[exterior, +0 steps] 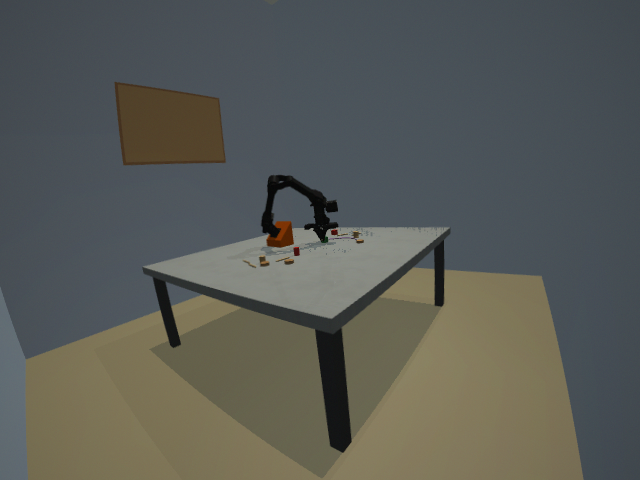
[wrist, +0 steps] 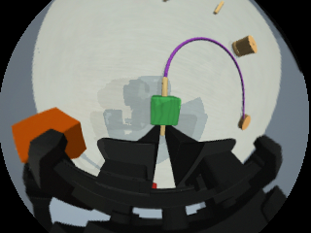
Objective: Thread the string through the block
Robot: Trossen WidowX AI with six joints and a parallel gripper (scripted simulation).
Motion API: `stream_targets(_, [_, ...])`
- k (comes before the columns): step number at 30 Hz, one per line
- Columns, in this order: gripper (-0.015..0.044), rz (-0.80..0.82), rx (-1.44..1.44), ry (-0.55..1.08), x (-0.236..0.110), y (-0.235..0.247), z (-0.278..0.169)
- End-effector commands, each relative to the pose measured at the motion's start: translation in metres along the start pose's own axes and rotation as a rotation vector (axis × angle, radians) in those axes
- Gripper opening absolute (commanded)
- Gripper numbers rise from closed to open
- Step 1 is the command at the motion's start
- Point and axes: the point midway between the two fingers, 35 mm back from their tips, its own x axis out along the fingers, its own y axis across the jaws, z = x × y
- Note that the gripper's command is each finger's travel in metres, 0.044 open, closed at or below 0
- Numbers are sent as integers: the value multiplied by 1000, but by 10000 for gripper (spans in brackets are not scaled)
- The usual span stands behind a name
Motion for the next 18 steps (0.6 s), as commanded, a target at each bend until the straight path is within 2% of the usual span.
stream_targets(1, [0, 0, 0, 0, 0, 0, 0])
stream_targets(18, [0, -13, -41, -83, 2, -4, -2])
